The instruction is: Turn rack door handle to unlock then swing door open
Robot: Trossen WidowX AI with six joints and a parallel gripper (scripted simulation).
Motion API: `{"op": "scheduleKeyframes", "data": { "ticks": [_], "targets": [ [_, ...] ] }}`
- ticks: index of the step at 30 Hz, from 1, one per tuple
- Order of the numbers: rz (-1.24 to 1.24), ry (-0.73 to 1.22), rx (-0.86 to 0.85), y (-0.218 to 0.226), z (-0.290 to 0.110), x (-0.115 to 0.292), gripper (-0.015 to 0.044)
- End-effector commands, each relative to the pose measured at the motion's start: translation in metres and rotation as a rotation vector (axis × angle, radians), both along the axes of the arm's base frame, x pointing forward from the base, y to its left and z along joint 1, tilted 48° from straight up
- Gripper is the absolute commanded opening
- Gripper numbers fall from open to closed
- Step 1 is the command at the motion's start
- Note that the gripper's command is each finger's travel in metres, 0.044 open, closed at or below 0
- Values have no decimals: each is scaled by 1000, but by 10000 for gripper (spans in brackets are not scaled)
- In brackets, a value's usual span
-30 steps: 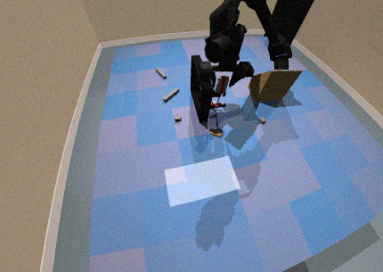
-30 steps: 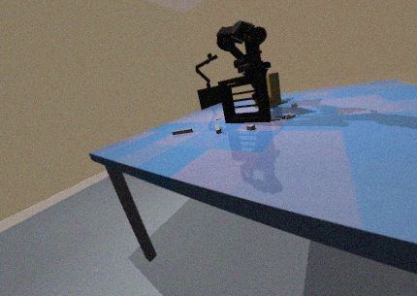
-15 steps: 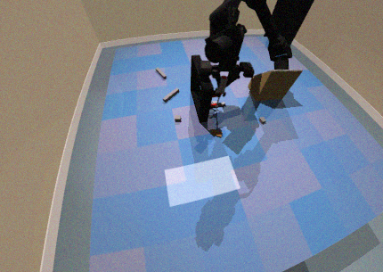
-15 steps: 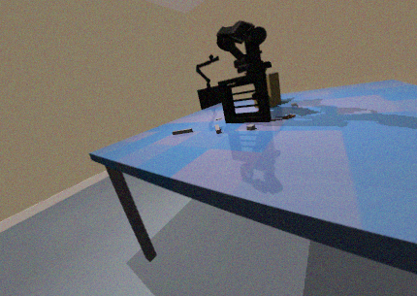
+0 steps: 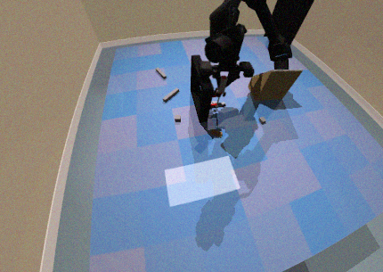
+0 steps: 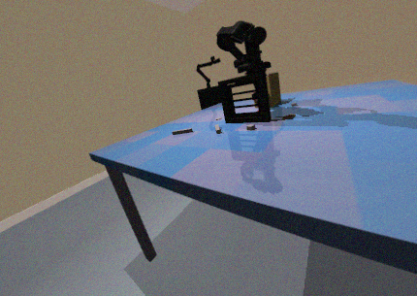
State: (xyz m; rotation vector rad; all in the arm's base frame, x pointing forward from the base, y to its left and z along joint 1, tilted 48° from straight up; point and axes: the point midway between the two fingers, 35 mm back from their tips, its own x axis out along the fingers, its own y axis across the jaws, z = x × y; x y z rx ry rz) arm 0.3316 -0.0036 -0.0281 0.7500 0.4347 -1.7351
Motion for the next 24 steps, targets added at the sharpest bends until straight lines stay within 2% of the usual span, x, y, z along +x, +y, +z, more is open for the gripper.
{"op": "scheduleKeyframes", "data": {
  "ticks": [1,24],
  "targets": [
    [49,53,8,-1,1,-3,27],
    [379,404,85,-6,13,-29,27]
  ]
}}
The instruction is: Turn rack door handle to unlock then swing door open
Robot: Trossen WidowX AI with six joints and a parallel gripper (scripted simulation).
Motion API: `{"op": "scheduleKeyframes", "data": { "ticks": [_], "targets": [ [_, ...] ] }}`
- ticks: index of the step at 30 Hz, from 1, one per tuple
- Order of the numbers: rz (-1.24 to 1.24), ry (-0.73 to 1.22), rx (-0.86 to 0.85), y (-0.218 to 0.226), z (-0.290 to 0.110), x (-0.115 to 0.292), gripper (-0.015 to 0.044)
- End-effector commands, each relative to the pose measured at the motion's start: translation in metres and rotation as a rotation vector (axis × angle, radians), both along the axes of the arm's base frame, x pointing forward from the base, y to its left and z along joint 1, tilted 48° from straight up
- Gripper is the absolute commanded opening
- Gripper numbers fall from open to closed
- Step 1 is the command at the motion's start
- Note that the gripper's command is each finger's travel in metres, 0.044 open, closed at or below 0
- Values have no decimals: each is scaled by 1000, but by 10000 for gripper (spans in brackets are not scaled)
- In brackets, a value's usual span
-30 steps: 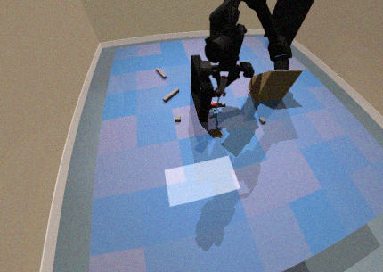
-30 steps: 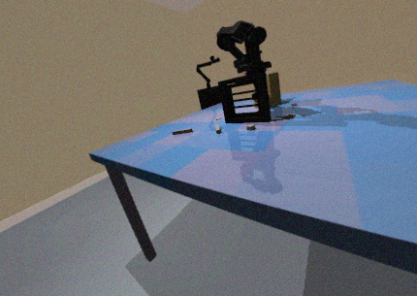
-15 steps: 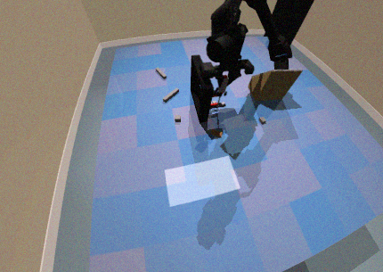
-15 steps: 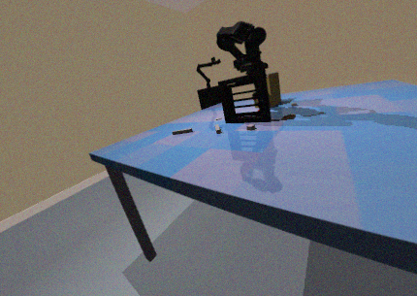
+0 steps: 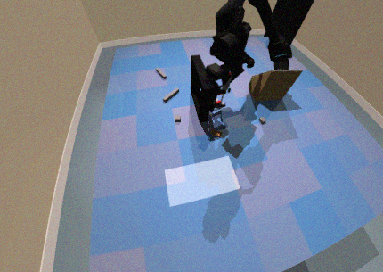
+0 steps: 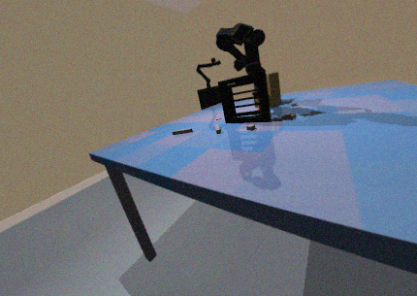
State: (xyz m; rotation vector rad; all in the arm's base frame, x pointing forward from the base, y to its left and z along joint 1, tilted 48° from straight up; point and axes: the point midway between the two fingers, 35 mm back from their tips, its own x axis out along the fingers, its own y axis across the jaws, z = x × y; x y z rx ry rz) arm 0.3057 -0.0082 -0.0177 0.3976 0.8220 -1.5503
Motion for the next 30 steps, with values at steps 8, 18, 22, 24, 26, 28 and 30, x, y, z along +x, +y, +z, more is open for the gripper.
{"op": "scheduleKeyframes", "data": {
  "ticks": [8,18,22,24,26,28,30],
  "targets": [
    [166,166,35,-7,11,-17,27],
    [287,296,63,-16,24,-33,27],
    [334,346,74,-20,30,-38,27],
    [357,371,80,-23,33,-41,27],
    [380,395,85,-25,36,-43,27],
    [402,420,91,-27,39,-45,27],
    [424,444,96,-29,42,-47,27]
  ]
}}
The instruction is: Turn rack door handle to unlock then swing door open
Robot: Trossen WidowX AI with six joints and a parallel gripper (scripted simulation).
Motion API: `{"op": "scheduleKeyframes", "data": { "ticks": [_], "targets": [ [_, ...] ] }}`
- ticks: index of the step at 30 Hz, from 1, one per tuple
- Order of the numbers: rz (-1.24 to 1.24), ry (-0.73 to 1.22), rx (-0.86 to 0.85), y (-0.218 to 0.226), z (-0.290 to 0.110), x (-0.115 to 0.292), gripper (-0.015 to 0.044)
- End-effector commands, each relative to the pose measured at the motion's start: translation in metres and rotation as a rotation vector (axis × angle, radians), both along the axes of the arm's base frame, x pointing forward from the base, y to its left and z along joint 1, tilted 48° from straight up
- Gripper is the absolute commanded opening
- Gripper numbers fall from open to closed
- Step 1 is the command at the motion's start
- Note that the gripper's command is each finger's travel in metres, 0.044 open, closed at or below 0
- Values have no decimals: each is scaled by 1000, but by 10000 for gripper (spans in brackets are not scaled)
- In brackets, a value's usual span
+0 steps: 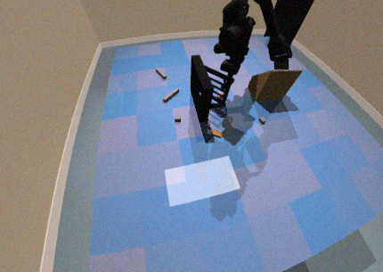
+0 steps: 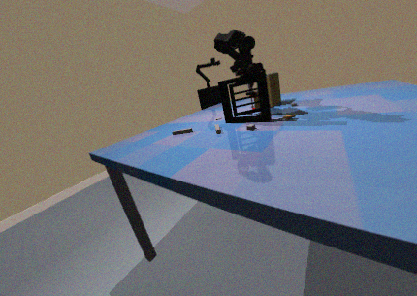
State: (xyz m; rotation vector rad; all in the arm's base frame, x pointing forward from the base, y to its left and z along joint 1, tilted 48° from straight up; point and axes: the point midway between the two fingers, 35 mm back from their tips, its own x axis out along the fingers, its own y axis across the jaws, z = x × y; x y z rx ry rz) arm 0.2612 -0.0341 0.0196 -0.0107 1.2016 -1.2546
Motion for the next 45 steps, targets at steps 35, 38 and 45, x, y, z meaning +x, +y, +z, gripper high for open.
{"op": "scheduleKeyframes", "data": {
  "ticks": [35,38,45],
  "targets": [
    [411,435,93,-48,55,-16,27],
    [440,466,100,-52,59,-16,27],
    [507,538,115,-61,69,-14,27]
  ]
}}
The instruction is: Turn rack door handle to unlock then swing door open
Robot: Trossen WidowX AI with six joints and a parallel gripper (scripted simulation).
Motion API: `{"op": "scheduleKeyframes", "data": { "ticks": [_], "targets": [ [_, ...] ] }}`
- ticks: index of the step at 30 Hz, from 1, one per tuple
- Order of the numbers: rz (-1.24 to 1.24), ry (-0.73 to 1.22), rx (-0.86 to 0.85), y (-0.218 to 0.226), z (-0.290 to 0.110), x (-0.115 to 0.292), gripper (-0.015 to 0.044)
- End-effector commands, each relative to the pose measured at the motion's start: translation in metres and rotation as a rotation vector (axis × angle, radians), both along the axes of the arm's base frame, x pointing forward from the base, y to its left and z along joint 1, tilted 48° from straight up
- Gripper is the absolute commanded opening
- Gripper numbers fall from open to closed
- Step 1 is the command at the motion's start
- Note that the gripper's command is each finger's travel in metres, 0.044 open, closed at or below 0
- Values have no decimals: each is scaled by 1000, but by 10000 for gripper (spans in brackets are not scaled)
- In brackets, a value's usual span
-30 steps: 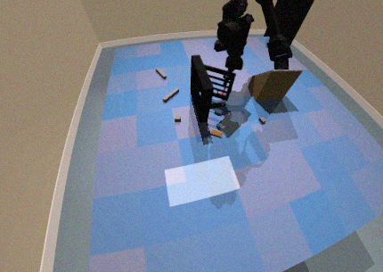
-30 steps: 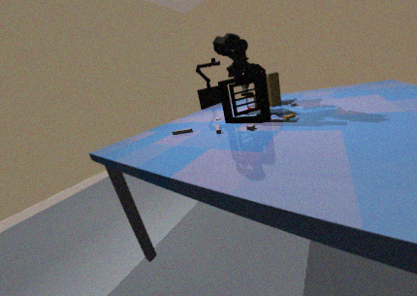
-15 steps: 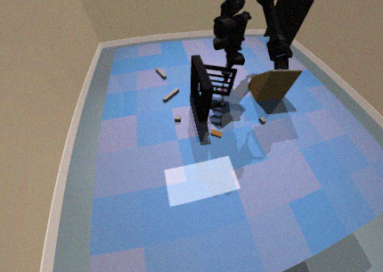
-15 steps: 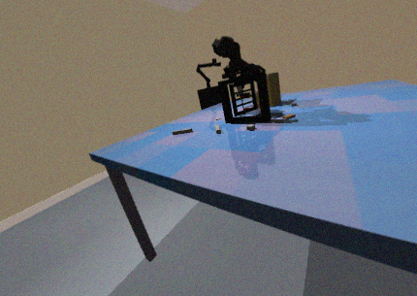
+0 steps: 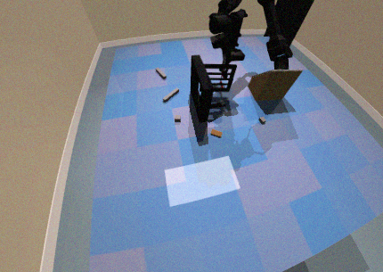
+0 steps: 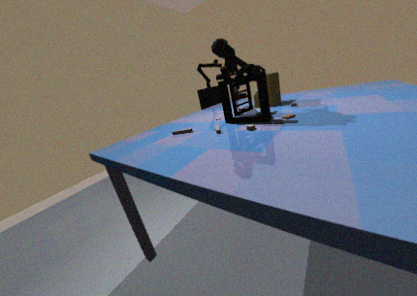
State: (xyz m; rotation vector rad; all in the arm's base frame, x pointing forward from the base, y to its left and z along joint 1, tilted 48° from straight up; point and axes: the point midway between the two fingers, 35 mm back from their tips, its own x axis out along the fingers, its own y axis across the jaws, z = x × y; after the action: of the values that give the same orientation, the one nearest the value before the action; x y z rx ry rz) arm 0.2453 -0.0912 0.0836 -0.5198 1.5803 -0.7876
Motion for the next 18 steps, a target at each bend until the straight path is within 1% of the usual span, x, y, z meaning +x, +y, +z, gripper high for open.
{"op": "scheduleKeyframes", "data": {
  "ticks": [1,8,18],
  "targets": [
    [50,49,7,-5,6,2,27],
    [111,114,21,-13,14,5,27],
    [116,120,22,-14,15,5,27]
  ]
}}
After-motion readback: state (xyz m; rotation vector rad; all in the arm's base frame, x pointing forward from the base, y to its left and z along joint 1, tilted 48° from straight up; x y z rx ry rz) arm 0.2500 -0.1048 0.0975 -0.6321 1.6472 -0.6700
